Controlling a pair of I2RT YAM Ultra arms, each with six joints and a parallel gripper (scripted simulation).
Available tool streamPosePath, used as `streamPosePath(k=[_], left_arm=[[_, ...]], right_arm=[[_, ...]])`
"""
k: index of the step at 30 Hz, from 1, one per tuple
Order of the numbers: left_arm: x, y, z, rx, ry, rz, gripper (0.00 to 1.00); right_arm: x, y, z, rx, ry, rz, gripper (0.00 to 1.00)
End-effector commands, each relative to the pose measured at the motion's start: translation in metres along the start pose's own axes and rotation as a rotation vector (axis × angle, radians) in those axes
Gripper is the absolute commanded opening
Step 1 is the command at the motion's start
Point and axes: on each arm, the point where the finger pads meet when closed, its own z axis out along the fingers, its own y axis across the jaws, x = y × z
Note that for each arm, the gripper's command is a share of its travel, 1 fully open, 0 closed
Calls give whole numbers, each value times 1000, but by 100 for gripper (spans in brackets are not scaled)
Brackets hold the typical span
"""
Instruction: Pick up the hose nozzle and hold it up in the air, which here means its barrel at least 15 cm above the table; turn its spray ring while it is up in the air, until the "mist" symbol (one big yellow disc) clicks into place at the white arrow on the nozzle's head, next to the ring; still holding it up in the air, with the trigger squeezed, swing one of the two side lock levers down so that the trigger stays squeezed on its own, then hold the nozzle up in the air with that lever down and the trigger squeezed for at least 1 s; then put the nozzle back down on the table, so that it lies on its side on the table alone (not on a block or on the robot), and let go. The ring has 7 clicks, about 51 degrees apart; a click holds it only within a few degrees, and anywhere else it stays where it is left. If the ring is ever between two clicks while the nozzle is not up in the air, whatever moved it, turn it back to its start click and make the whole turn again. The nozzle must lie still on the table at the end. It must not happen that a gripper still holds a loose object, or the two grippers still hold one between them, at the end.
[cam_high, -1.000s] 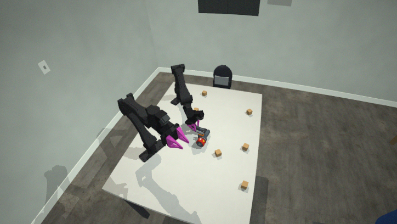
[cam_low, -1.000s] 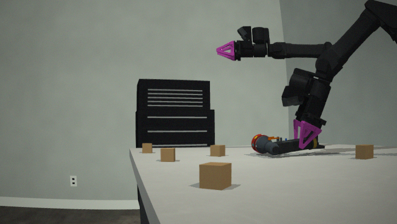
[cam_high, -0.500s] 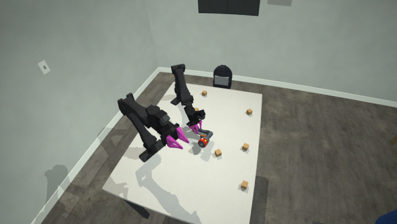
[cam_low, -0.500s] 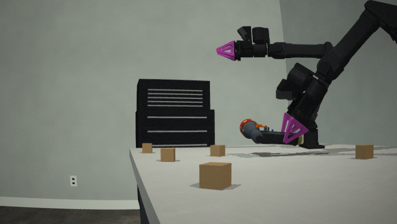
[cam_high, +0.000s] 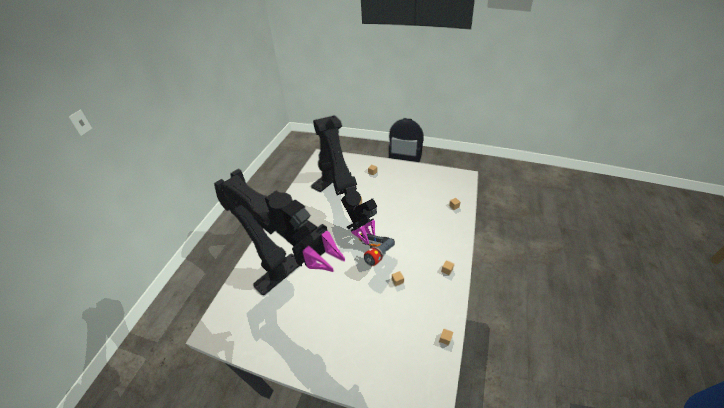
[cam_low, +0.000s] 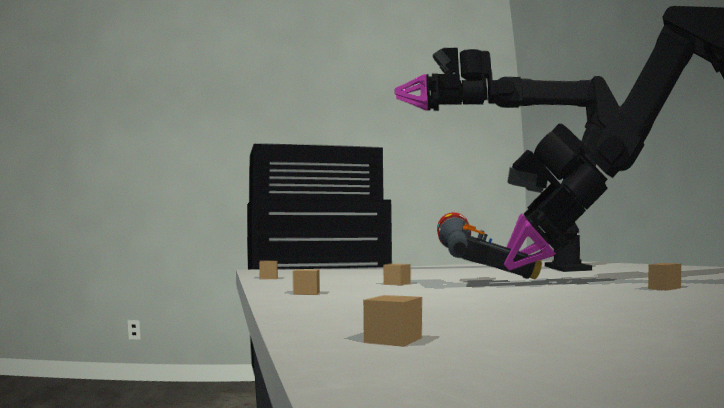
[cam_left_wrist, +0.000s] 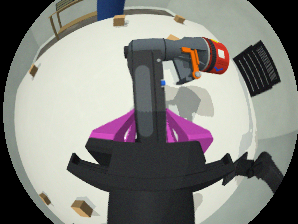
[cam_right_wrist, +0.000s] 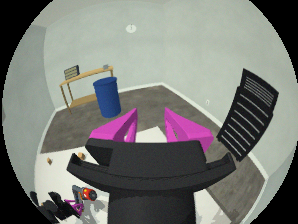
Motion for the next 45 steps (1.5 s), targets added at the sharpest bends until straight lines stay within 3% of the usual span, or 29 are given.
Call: streamPosePath(k=[1,8,9,11,12,15,18,23,28,31,32,34,36,39,41,45], left_arm=[[-63,-15,-6,114,-273,35,35],[-69,-4,-12,115,-348,99,35],[-25,9,6,43,-144,62,35],[-45,-5,-1,74,-191,51,35],[-36,11,1,90,-274,63,35],[-61,6,-7,111,-384,95,35],[-66,13,-15,112,-455,147,35],[-84,13,-31,113,-523,185,35],[-55,40,-31,75,-570,283,35],[-80,42,-63,66,-639,292,35],[-59,51,-50,52,-639,333,35],[-49,59,-47,35,-640,373,35],[-76,53,-73,35,-686,348,35],[-77,54,-73,32,-687,350,35],[-93,48,-74,41,-726,336,35],[-88,50,-69,66,-803,303,35]], right_arm=[[-26,-3,-1,9,-65,1,38],[-26,-3,-1,9,-65,1,38],[-26,-3,-1,9,-65,1,38],[-26,-3,-1,9,-65,1,38],[-26,-3,-1,9,-65,1,38],[-26,-3,-1,9,-65,1,38],[-26,-3,-1,9,-65,1,38],[-26,-3,-1,9,-65,1,38],[-26,-3,-1,9,-65,1,38],[-26,-3,-1,9,-65,1,38],[-26,-3,-1,9,-65,1,38],[-26,-3,-1,9,-65,1,38],[-26,-3,-1,9,-65,1,38],[-26,-3,-1,9,-65,1,38],[-26,-3,-1,9,-65,1,38],[-26,-3,-1,9,-65,1,38]])
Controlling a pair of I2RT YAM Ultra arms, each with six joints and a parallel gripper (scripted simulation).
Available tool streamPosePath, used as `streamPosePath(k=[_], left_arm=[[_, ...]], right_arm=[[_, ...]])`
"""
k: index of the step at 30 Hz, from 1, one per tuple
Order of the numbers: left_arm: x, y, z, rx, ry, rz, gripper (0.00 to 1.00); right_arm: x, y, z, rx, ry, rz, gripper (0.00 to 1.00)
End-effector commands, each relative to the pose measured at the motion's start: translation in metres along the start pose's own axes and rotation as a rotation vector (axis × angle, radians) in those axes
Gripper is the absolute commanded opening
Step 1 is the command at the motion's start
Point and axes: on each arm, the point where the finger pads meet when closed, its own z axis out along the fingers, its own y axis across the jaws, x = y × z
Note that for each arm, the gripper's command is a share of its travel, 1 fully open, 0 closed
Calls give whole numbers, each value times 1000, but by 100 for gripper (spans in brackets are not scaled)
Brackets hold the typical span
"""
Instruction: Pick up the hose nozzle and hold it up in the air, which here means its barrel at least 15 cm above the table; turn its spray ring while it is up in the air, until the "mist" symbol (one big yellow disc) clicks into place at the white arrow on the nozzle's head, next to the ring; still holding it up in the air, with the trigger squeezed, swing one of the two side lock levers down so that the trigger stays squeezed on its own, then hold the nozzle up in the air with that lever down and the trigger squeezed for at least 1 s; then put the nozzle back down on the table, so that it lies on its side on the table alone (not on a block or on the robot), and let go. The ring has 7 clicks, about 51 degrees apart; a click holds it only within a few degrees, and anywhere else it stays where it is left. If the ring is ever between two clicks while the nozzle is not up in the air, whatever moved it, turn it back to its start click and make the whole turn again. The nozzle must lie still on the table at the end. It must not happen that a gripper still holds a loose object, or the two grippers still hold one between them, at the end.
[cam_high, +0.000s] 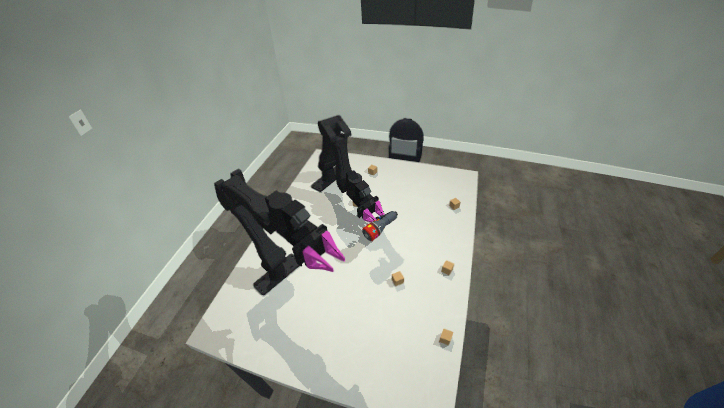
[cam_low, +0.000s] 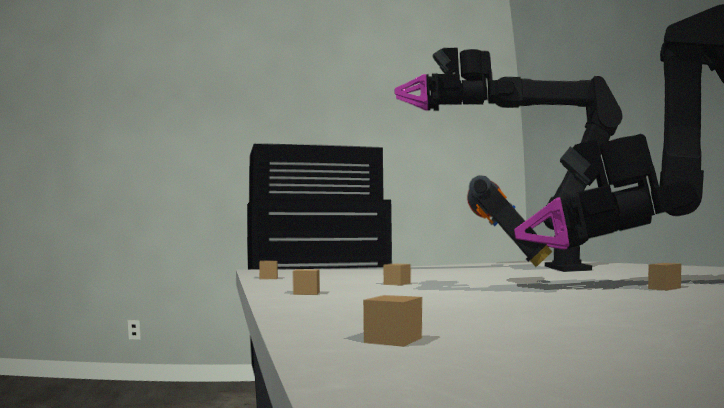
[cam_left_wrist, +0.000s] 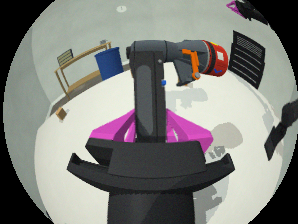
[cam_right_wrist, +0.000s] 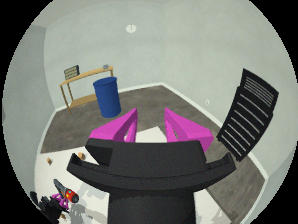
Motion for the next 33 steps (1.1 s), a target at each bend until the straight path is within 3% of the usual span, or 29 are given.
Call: streamPosePath(k=[1,15,33], left_arm=[[-54,2,9,-4,-276,-60,35],[-88,0,1,-14,-354,-76,35],[-101,8,-1,-32,-383,-81,35]], right_arm=[[-26,-3,-1,9,-65,1,38],[-26,-3,-1,9,-65,1,38],[-26,-3,-1,9,-65,1,38]])
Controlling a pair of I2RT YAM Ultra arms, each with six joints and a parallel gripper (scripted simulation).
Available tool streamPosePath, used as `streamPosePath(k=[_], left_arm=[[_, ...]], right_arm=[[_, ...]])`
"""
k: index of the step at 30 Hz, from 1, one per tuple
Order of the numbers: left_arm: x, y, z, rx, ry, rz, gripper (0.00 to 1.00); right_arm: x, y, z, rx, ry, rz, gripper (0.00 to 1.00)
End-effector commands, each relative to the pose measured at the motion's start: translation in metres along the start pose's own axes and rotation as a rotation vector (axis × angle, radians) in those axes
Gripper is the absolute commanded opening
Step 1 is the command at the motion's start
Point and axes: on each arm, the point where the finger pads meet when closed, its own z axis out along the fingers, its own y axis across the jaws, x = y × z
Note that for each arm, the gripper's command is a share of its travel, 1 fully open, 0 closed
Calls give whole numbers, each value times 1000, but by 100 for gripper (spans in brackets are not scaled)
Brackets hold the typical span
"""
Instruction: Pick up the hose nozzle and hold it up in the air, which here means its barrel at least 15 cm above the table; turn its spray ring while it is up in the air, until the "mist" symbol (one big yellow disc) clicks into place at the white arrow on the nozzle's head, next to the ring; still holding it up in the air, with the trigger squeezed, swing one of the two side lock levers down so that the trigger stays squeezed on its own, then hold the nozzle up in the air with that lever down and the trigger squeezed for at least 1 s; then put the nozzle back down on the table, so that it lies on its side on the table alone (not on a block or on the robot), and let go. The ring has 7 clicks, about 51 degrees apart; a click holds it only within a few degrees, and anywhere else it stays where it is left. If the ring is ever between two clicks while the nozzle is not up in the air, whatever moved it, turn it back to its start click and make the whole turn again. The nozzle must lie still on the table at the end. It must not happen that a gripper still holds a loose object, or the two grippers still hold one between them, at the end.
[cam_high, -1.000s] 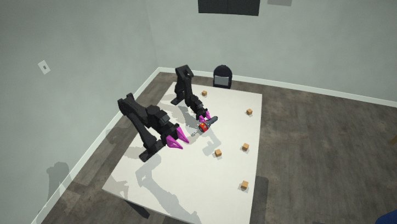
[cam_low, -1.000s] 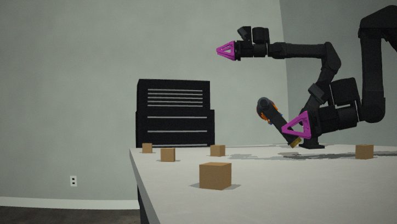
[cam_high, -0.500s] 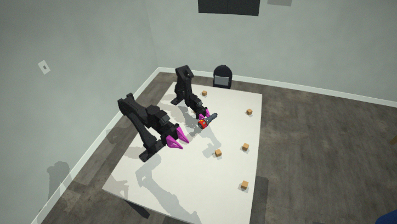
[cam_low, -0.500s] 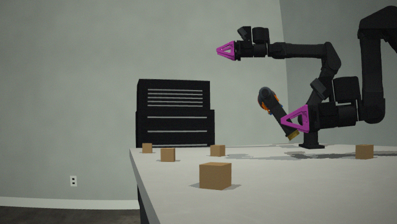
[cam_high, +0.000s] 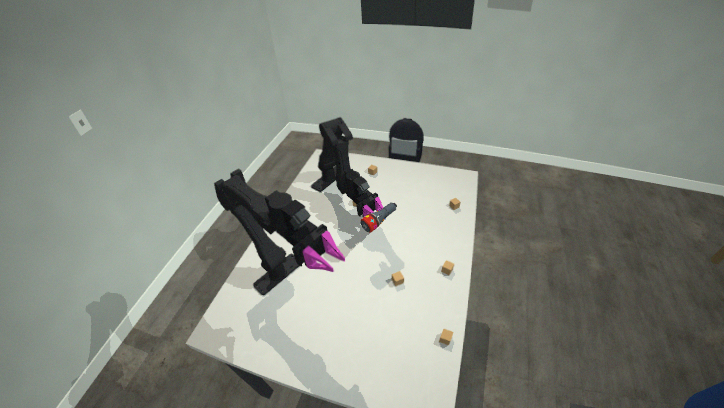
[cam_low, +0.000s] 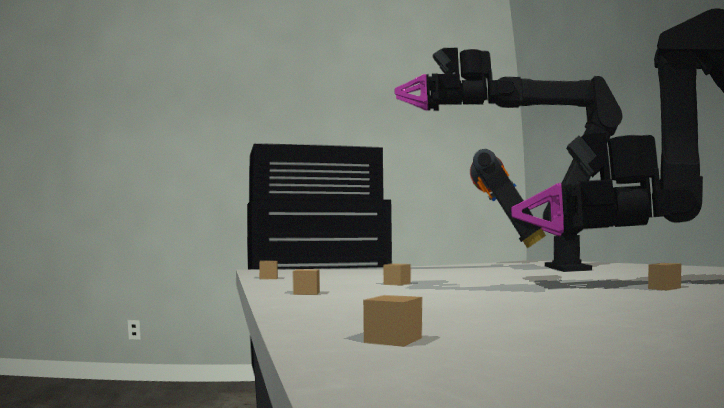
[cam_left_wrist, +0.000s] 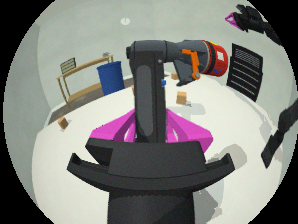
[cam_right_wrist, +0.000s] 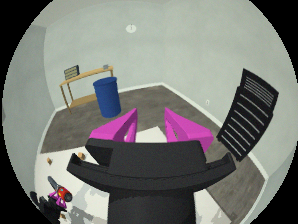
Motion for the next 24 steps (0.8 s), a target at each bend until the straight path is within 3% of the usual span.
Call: streamPosePath(k=[1,18,24], left_arm=[[-70,4,12,-21,-224,-52,35],[-74,5,13,-23,-236,-52,35],[-60,4,14,-19,-203,-46,35]], right_arm=[[-26,-3,-1,9,-65,1,38],[-26,-3,-1,9,-65,1,38],[-26,-3,-1,9,-65,1,38]])
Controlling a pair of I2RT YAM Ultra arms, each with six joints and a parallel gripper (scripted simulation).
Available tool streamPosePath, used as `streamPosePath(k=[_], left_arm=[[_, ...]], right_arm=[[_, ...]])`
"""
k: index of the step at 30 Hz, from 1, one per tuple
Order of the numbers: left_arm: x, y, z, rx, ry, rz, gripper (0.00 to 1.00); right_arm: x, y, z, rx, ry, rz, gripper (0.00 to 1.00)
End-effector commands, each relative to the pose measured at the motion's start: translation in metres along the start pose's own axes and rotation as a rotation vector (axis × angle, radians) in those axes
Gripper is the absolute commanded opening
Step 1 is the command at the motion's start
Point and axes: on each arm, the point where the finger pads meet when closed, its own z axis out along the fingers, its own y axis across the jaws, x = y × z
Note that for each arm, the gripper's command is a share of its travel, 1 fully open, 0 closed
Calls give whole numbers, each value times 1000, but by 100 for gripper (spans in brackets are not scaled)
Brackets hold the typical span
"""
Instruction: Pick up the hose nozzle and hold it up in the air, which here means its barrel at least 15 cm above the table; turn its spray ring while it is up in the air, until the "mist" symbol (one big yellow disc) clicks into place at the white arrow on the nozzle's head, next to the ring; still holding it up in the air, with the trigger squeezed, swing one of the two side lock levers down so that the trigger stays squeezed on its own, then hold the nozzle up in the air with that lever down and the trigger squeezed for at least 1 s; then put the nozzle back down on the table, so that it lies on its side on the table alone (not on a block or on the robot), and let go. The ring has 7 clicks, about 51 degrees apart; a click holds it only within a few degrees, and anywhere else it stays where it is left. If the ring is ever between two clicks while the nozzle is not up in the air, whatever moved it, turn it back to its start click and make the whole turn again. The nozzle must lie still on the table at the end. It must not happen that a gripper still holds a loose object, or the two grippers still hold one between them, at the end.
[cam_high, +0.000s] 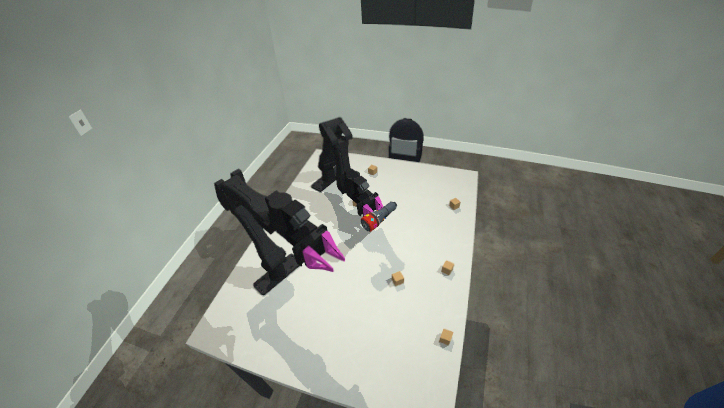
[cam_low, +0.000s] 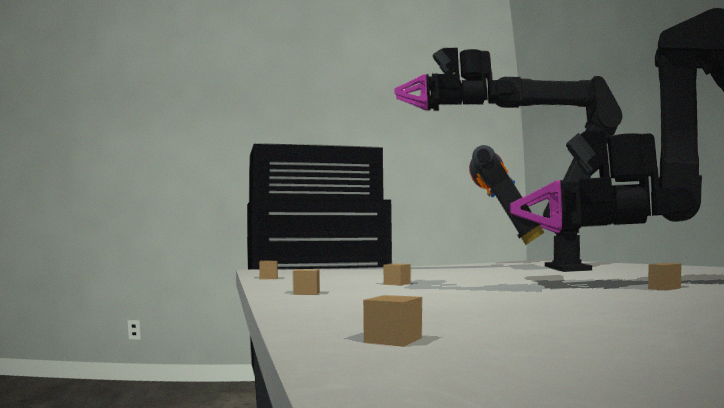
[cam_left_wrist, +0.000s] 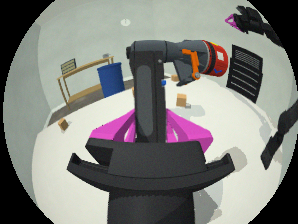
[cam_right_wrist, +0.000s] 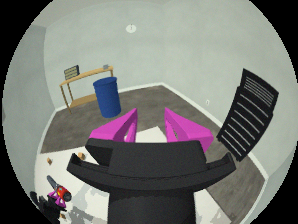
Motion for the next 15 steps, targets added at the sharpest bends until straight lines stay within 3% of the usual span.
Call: streamPosePath(k=[1,7,15], left_arm=[[-49,3,14,-15,-176,-41,35],[-67,5,13,-16,-217,-47,35],[-66,5,12,-15,-213,-45,35]], right_arm=[[-26,-3,-1,9,-65,1,38],[-26,-3,-1,9,-65,1,38],[-26,-3,-1,9,-65,1,38]])
